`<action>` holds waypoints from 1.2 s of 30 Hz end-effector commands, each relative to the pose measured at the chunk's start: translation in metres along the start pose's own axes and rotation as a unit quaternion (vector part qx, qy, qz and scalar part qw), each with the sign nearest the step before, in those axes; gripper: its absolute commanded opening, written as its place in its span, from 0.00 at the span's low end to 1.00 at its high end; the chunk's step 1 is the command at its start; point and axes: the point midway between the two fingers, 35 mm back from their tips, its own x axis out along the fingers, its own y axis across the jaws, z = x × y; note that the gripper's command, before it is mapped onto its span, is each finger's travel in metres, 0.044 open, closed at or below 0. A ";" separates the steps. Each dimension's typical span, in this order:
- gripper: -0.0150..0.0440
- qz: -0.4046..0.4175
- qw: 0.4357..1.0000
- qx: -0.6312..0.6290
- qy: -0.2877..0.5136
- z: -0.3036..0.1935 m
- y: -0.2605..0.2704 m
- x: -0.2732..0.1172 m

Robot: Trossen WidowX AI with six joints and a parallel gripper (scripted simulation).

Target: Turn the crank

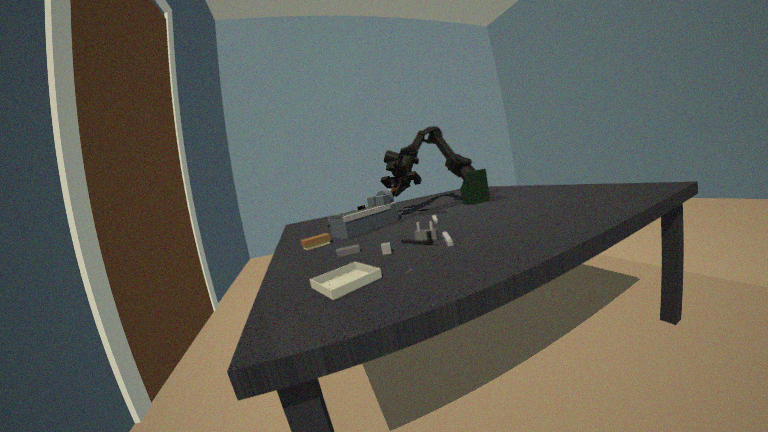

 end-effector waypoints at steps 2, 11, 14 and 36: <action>0.25 -0.011 1.000 0.004 -0.005 0.002 -0.009 -0.003; 0.25 -0.011 1.000 0.004 -0.005 0.002 -0.009 -0.003; 0.25 -0.011 1.000 0.004 -0.005 0.002 -0.010 -0.003; 0.25 -0.011 1.000 0.004 -0.005 0.002 -0.012 -0.003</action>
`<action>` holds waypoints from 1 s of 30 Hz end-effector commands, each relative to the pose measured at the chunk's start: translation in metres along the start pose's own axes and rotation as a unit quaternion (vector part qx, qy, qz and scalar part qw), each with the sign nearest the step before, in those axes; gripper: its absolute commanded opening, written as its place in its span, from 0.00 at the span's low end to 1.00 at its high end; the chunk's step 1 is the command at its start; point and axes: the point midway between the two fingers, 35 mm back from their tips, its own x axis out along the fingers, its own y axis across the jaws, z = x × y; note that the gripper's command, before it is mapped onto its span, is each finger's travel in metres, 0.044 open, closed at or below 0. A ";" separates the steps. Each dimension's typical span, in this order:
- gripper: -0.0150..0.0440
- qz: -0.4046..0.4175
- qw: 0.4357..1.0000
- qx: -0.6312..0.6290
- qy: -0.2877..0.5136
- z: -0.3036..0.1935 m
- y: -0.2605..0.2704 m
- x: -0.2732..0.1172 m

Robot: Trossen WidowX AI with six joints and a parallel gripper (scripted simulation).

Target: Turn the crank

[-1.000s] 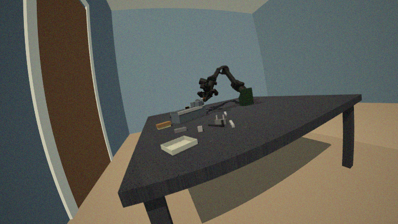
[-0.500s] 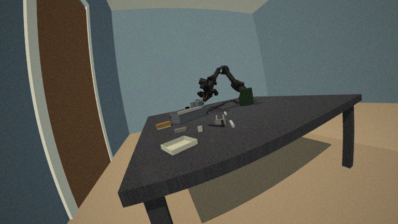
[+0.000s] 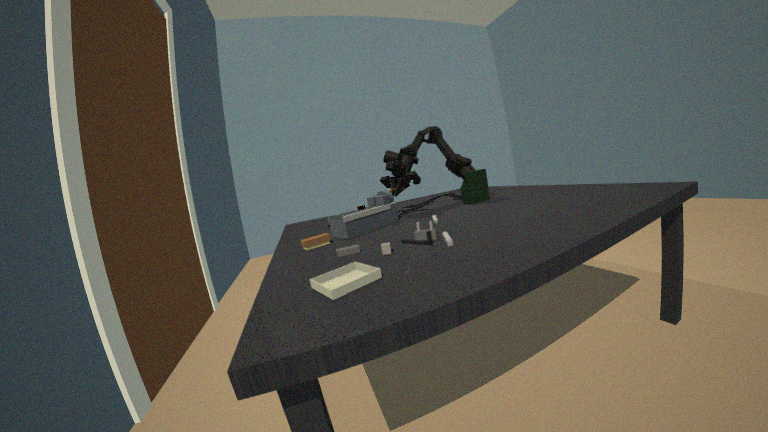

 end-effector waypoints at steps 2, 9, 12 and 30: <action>0.25 -0.012 1.000 0.004 -0.003 0.002 -0.009 -0.002; 0.25 -0.012 1.000 0.004 -0.003 0.002 -0.009 -0.002; 0.25 -0.012 1.000 0.004 -0.003 0.002 -0.010 -0.002; 0.25 -0.012 1.000 0.004 -0.003 0.002 -0.011 -0.002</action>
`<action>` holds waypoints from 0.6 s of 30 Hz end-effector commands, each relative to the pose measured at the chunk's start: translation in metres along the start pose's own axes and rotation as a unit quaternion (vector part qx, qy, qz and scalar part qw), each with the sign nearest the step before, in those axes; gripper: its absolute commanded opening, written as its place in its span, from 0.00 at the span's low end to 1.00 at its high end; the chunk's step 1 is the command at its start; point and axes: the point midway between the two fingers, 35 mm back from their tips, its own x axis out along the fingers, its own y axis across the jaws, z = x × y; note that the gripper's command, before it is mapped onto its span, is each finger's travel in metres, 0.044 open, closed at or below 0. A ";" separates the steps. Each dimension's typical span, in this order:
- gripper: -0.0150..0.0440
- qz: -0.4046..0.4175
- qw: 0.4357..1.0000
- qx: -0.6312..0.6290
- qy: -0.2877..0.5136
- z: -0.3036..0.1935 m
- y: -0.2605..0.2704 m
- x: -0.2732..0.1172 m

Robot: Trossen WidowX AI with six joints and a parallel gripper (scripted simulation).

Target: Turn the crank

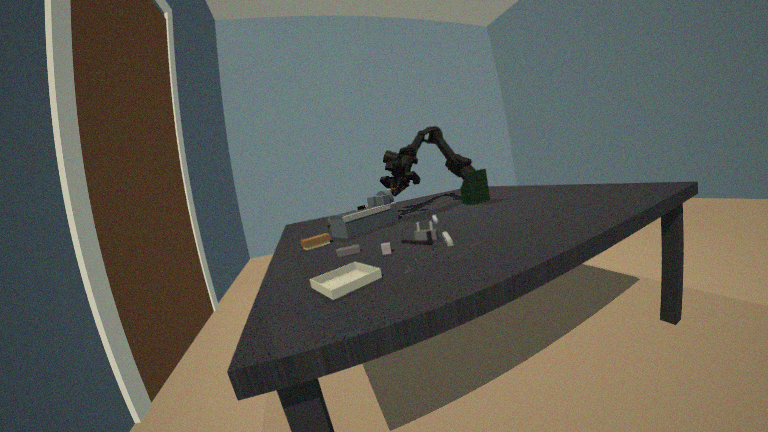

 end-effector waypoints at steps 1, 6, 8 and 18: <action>0.25 -0.012 1.000 0.005 -0.002 0.001 -0.009 -0.002; 0.25 -0.012 1.000 0.005 -0.002 0.001 -0.009 -0.002; 0.25 -0.012 1.000 0.005 -0.002 0.001 -0.010 -0.002; 0.25 -0.012 1.000 0.005 -0.002 0.001 -0.011 -0.002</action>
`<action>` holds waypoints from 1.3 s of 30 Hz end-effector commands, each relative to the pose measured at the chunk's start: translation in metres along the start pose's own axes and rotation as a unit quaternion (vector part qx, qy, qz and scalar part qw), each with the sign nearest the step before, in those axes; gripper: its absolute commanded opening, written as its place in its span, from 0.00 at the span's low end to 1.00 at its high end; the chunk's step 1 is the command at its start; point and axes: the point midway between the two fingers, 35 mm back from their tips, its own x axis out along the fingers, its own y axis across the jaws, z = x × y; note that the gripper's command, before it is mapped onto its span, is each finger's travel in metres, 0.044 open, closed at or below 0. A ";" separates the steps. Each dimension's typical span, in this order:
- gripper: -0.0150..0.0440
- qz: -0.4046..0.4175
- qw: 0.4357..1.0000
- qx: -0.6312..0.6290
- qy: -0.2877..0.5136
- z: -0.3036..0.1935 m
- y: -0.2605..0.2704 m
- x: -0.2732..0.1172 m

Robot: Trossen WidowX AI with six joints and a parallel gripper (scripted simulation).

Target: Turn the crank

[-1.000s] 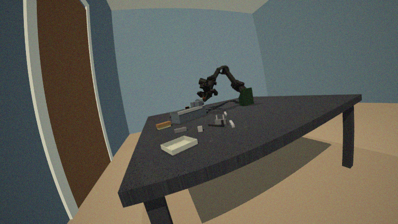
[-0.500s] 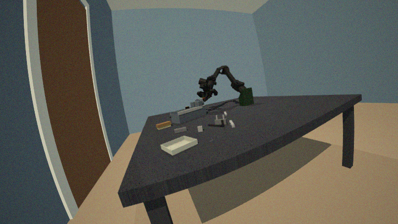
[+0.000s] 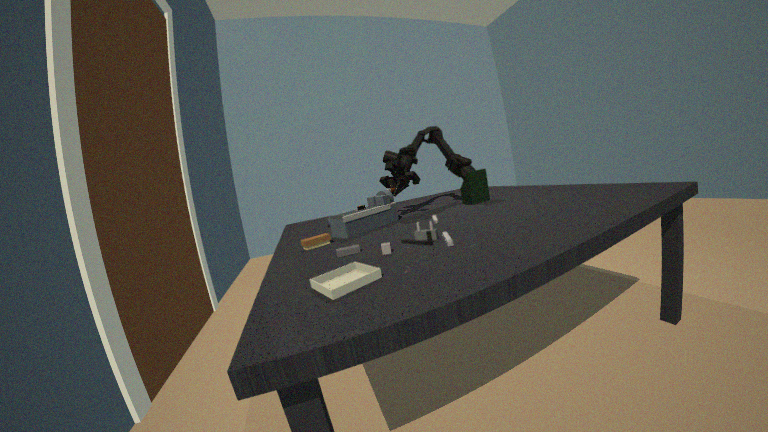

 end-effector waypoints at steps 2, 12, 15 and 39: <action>0.25 -0.012 1.000 0.005 -0.002 0.001 -0.009 -0.001; 0.25 -0.012 1.000 0.005 -0.002 0.001 -0.010 -0.001; 0.25 -0.012 1.000 0.005 -0.002 0.001 -0.011 -0.001; 0.25 -0.012 1.000 0.005 -0.002 0.000 -0.014 0.000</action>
